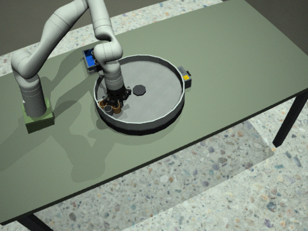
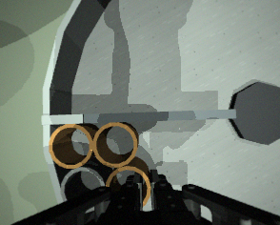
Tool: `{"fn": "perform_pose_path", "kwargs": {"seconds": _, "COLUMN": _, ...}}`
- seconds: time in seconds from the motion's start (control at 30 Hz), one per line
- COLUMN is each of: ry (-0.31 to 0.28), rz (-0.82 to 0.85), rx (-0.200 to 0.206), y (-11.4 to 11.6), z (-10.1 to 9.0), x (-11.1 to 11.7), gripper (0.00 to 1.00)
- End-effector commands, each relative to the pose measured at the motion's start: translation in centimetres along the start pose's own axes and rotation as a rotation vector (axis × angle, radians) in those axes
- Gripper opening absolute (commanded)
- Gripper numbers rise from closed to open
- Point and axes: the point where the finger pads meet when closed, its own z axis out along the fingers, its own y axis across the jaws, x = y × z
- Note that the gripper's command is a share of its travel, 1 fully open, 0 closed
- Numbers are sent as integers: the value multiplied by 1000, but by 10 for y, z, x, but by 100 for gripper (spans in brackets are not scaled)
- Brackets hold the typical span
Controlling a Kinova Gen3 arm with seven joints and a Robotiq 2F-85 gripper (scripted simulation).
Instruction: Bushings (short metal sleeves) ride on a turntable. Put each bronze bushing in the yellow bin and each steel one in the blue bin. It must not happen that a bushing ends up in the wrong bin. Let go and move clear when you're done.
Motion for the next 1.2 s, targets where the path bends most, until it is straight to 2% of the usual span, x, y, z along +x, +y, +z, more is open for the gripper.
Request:
{"fn": "perform_pose_path", "kwargs": {"seconds": 0.0, "ry": 0, "rz": 0, "rx": -1, "y": 0, "z": -1, "x": 0, "gripper": 0}}
{"fn": "perform_pose_path", "kwargs": {"seconds": 1.17, "ry": 0, "rz": 3, "rx": 5, "y": 0, "z": -12, "x": 0, "gripper": 0}}
